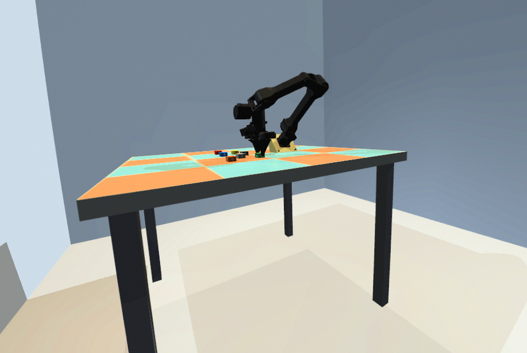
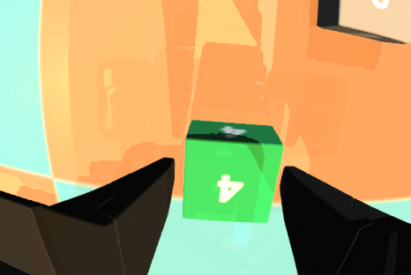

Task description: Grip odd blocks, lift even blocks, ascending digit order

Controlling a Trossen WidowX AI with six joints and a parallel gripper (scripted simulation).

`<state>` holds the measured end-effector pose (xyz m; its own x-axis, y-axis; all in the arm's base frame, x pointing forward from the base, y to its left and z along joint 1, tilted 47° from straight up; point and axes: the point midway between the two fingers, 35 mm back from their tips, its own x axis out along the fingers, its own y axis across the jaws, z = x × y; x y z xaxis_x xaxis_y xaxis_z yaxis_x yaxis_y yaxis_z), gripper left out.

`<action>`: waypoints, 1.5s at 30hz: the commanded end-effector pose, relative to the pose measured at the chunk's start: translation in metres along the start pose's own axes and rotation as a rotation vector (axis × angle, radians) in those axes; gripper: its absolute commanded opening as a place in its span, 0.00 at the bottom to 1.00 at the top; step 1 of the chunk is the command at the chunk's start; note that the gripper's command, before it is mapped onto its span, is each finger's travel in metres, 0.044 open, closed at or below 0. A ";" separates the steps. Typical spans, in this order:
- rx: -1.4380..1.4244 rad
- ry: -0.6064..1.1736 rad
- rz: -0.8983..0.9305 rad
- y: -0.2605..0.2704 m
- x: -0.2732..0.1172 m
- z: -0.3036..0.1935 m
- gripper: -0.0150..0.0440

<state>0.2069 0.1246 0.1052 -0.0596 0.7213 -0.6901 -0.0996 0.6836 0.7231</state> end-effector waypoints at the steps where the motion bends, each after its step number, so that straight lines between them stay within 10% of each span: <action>1: 0.001 -0.002 0.003 0.001 0.000 0.000 0.77; 5: 0.001 -0.002 0.003 0.001 0.000 0.000 0.93; 17: 0.002 -0.001 0.001 0.000 -0.036 0.000 0.93; 28: 0.120 -0.071 -0.030 0.000 -0.116 -0.002 0.46; 45: 0.106 -0.065 -0.040 -0.048 -0.134 0.044 0.46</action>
<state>0.2373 0.0240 0.1796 0.0108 0.7008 -0.7133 0.0023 0.7133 0.7008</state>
